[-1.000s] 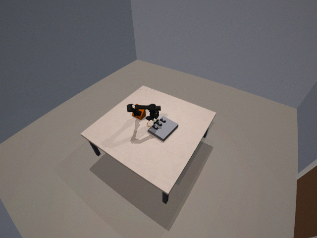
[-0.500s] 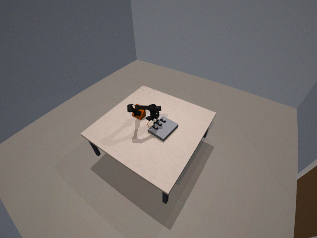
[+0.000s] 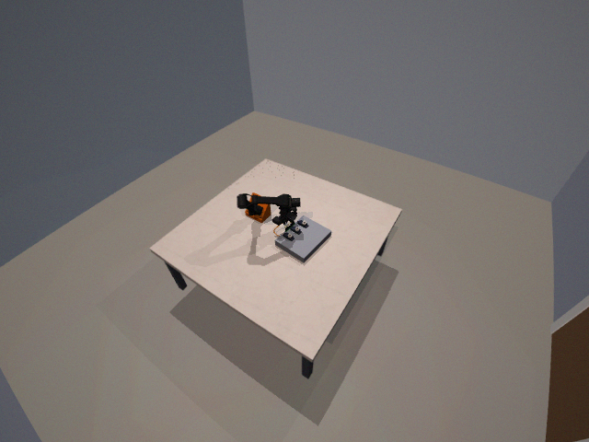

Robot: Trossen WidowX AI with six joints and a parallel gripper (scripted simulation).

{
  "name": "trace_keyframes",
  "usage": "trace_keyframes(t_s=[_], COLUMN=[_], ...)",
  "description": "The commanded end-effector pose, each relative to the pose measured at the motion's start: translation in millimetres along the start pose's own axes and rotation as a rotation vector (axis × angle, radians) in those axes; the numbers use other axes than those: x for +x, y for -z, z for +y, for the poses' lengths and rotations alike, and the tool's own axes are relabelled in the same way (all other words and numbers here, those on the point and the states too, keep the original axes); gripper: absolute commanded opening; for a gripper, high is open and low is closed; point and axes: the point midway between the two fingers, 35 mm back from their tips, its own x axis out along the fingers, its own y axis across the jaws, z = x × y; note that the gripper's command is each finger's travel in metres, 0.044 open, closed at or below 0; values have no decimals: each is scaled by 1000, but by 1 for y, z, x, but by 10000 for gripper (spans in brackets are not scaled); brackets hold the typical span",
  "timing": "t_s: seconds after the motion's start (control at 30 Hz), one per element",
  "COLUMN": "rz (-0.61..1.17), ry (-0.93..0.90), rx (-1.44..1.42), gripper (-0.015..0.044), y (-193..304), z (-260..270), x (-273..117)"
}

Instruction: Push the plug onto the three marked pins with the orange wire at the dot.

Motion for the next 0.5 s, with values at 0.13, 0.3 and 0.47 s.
trace_keyframes(t_s=[0.13,0.3,0.47], rz=[-3,-3,-3], ry=[3,3,1], rx=[-1,-1,-2], gripper=[53,184,315], y=[-3,-3,-4], z=[1,1,2], x=[3,3,-17])
